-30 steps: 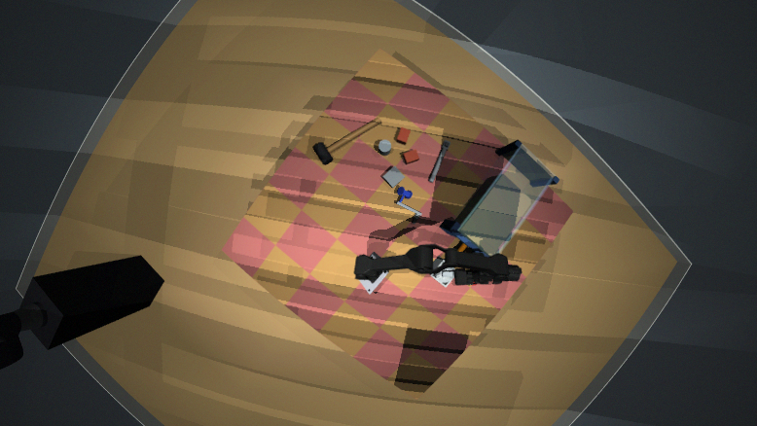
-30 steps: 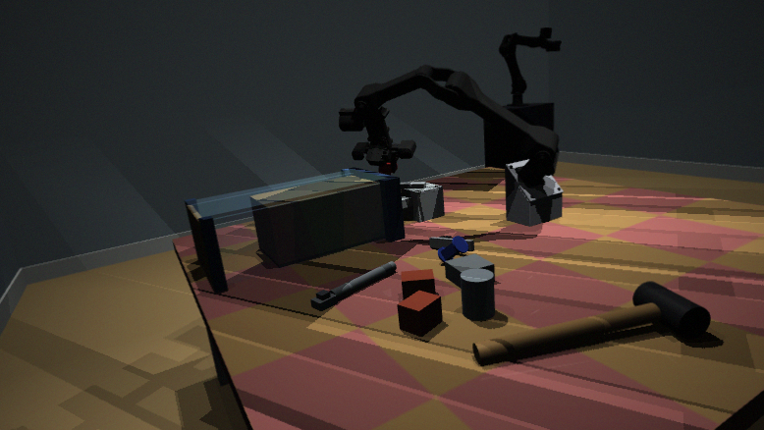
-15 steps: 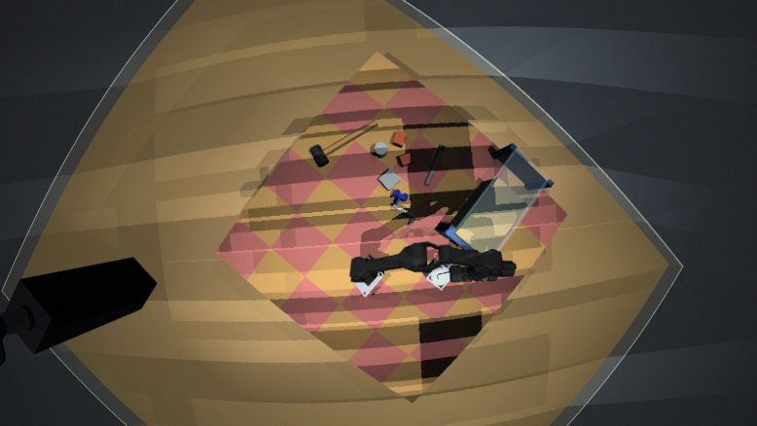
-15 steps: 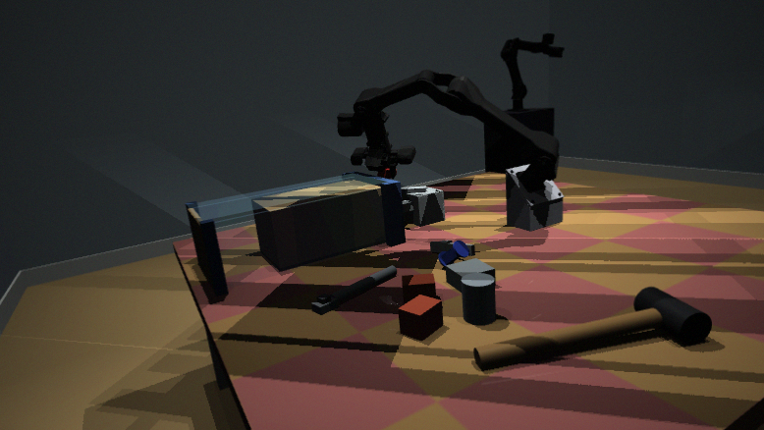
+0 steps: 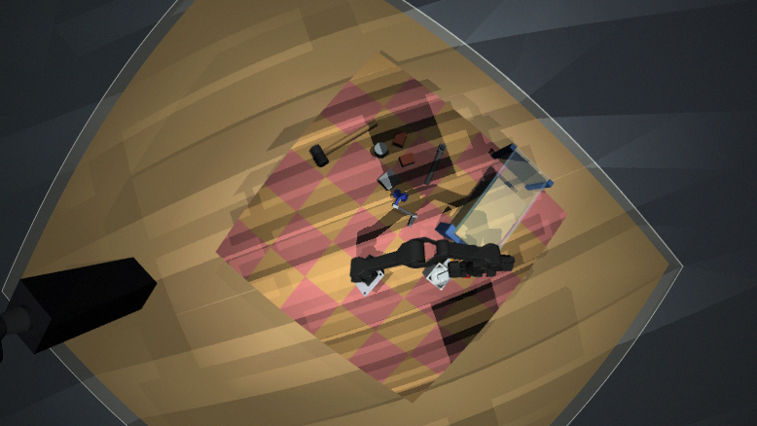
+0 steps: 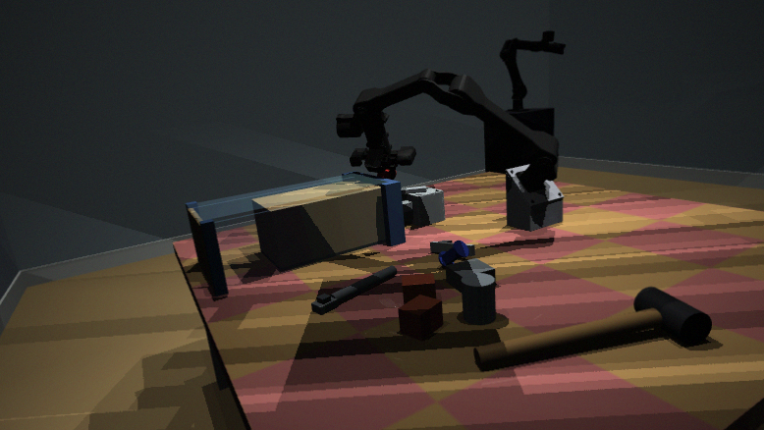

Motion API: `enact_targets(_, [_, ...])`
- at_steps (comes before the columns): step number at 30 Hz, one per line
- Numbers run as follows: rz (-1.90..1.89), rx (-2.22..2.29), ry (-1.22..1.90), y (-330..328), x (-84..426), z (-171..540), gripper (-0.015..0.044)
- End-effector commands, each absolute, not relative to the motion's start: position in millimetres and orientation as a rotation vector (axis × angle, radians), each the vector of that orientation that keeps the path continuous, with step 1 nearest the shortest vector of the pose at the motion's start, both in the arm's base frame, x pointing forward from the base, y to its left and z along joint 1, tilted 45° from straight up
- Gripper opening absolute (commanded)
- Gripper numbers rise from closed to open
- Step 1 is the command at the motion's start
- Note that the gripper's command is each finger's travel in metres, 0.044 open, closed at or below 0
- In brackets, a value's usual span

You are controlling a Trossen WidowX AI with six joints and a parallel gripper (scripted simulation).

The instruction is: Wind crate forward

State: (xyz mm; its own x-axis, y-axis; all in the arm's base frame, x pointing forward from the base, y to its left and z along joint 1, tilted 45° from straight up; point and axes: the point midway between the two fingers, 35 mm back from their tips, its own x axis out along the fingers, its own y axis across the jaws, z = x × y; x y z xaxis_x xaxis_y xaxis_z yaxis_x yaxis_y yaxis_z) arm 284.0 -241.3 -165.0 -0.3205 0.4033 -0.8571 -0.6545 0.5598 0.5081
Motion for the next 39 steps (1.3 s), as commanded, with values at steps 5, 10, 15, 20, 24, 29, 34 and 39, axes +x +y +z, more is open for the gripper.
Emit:
enact_targets(5, [1.088,-0.2,1.552,-227,291,-155,0.0])
enact_targets(10, [1.088,-0.2,1.551,-222,292,-151,0.0])
enact_targets(15, [1.089,-0.2,1.551,-218,293,-147,0.0])
enact_targets(20, [1.089,-0.199,1.551,-213,294,-143,0.0])
enact_targets(24, [1.089,-0.199,1.551,-210,294,-140,0.0])
enact_targets(29, [1.09,-0.198,1.551,-205,294,-136,0.0])
enact_targets(34, [1.09,-0.198,1.551,-201,293,-131,0.0])
enact_targets(39, [1.091,-0.198,1.551,-196,293,-128,0.0])
